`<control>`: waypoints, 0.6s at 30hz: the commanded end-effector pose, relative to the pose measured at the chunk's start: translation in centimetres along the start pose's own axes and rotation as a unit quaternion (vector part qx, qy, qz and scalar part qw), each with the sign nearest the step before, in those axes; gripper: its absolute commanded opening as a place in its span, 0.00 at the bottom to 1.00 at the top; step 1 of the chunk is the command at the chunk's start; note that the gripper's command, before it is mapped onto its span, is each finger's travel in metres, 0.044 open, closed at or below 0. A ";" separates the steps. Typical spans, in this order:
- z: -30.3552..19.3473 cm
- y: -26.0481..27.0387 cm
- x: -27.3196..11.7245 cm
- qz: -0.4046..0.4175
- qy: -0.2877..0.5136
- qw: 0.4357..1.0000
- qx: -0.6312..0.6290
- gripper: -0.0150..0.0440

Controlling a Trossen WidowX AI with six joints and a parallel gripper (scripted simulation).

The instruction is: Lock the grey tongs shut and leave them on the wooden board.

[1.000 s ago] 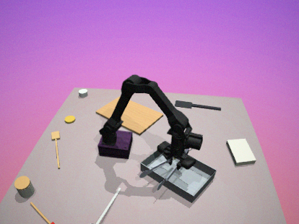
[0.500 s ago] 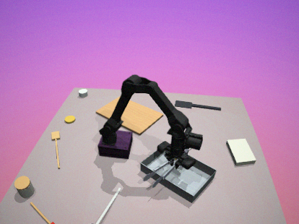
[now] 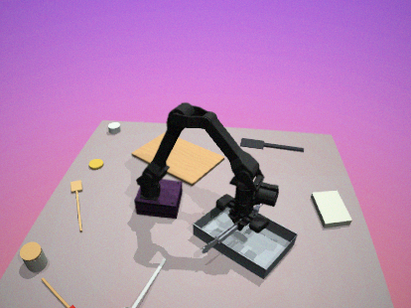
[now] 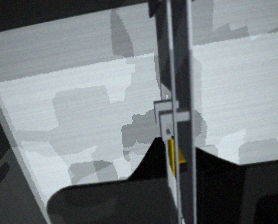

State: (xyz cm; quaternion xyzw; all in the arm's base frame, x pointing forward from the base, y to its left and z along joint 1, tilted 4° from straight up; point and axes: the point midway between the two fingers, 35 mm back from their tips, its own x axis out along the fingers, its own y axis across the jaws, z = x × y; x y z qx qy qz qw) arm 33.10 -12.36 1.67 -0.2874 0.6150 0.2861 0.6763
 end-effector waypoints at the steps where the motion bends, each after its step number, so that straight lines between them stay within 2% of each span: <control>1: 0.0 0.0 0.0 -0.001 0.000 1.000 0.000 0.14; 4: 0.0 0.0 0.0 -0.001 0.000 1.000 0.000 0.01; 10: 0.1 -0.2 -0.8 -0.001 0.000 1.000 0.000 0.00; 13: 0.1 -0.5 -3.8 0.001 0.000 1.000 0.001 0.00; 16: 0.0 -0.3 -8.6 0.003 -0.001 1.000 0.002 0.00; 18: 0.0 -0.1 -9.8 0.003 -0.001 1.000 0.002 0.00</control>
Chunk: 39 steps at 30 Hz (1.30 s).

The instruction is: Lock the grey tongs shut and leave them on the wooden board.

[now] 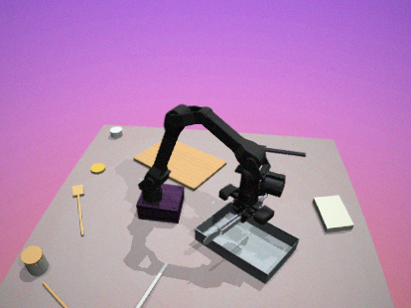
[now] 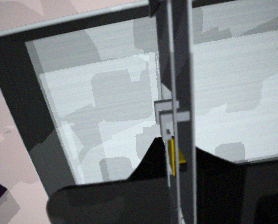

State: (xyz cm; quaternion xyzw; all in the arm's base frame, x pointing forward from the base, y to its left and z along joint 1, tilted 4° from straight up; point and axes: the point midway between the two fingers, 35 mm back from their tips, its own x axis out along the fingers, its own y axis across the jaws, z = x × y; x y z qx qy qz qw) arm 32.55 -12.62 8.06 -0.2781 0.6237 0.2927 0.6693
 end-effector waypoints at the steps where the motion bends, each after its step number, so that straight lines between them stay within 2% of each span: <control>1: 0.0 0.0 -3.4 -0.012 -0.006 1.000 -0.001 0.00; 13: 0.5 0.2 -3.2 -0.010 -0.004 1.000 0.008 0.00; 39: 12.3 8.8 -3.2 -0.009 -0.008 0.980 0.200 0.00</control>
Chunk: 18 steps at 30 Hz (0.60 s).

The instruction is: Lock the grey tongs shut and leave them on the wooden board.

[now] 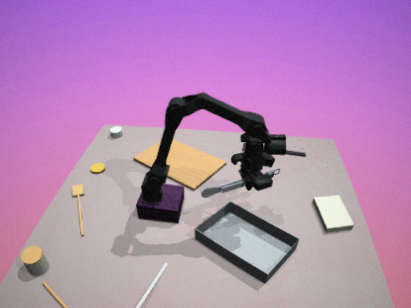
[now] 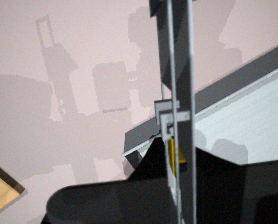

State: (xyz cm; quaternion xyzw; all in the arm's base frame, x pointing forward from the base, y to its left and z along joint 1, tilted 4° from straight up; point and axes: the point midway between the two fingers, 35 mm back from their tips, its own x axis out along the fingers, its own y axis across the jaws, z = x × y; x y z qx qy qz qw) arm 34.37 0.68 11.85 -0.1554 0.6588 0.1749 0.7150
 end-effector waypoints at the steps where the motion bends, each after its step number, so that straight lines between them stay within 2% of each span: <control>1: 0.7 2.1 -0.1 -0.001 -0.001 1.000 0.025 0.00; 18: 2.9 11.5 -0.3 0.004 -0.004 0.987 0.160 0.00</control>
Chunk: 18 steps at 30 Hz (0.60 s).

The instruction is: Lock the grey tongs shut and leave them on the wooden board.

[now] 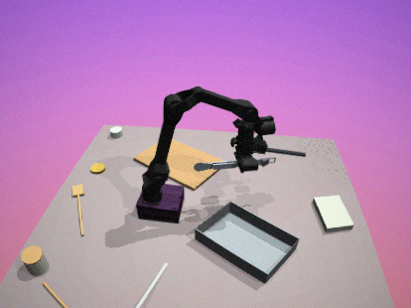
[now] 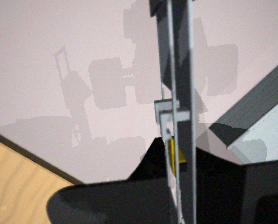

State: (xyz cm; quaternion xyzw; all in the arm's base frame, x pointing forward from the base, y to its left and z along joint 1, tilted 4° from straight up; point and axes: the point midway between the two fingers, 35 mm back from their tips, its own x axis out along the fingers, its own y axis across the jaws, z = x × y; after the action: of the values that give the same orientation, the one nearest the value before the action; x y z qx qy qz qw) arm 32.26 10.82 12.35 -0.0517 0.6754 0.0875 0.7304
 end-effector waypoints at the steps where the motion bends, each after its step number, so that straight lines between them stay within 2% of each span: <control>1: -0.4 2.0 -0.1 -0.001 -0.001 0.999 0.032 0.00; 9: -1.6 6.3 -0.3 0.002 -0.001 0.995 0.099 0.00; 18: -2.2 7.8 -0.2 0.002 0.000 0.993 0.119 0.00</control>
State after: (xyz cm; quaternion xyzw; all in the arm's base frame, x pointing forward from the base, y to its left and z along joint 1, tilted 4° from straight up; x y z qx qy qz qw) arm 29.07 17.34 12.75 0.0321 0.6801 0.0152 0.7322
